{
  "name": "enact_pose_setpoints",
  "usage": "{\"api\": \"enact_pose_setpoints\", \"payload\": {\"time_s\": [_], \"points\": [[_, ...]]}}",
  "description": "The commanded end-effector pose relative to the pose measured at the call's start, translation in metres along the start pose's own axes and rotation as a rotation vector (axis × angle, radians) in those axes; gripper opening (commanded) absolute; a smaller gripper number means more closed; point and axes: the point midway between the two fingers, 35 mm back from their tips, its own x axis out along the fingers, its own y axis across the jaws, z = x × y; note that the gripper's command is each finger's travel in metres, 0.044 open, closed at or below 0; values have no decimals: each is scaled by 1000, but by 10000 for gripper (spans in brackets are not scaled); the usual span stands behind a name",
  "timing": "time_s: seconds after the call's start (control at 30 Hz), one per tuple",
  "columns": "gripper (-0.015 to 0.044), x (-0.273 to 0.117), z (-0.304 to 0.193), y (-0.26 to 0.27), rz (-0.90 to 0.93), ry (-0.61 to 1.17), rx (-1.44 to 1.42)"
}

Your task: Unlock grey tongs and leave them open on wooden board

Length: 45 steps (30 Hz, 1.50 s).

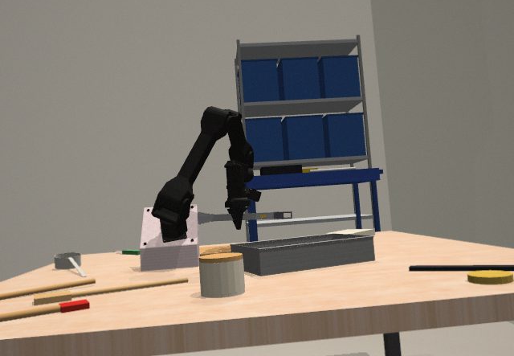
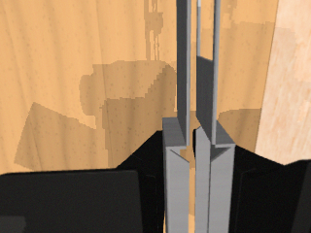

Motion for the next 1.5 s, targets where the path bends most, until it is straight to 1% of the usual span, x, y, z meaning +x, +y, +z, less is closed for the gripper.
{"api": "enact_pose_setpoints", "payload": {"time_s": [0.0, 0.13, 0.23, 0.67, 1.07, 1.13, 1.47], "points": [[-150, 0, 1, 2, 7, 0, 22], [-150, -1, 1, 3, 6, -6, 22], [-150, -3, 0, 3, -4, -58, 18], [-150, -35, -9, 6, -42, -509, 4], [-150, -76, -29, 6, -2, -928, 13], [-150, -79, -30, 6, 2, -950, 14], [-150, -79, -30, 6, 2, -950, 14]]}}
